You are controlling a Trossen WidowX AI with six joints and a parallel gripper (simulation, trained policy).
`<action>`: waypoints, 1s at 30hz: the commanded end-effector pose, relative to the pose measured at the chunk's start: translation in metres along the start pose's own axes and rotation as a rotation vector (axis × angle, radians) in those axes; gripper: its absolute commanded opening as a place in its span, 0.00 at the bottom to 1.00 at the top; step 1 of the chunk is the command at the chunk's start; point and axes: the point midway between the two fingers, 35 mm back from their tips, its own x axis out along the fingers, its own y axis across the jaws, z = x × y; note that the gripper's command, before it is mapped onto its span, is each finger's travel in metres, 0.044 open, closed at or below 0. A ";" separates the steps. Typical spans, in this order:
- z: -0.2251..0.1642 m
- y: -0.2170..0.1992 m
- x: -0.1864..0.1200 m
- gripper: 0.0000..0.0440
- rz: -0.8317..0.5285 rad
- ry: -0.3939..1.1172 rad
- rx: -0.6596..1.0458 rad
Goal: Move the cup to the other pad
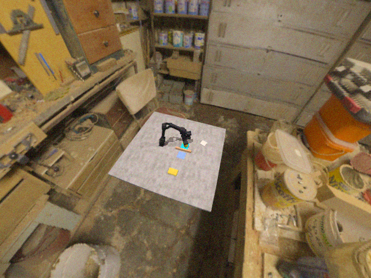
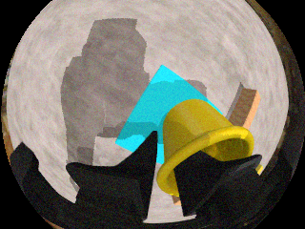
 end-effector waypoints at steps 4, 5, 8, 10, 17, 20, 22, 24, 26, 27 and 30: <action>0.003 -0.002 -0.001 0.25 0.001 -0.040 0.024; 0.004 -0.002 -0.003 0.30 0.003 -0.052 0.029; 0.008 -0.003 -0.008 0.33 0.009 -0.083 0.038; 0.009 -0.004 -0.011 0.33 0.009 -0.098 0.040; 0.003 -0.002 -0.026 0.39 0.034 -0.123 0.051; 0.001 -0.002 -0.034 0.42 0.042 -0.138 0.058; 0.000 -0.002 -0.040 0.44 0.046 -0.150 0.064; 0.000 -0.002 -0.046 0.46 0.049 -0.164 0.070; 0.000 -0.003 -0.052 0.48 0.050 -0.180 0.077; 0.000 -0.003 -0.056 0.49 0.050 -0.189 0.080; 0.002 -0.006 -0.067 0.55 0.048 -0.216 0.088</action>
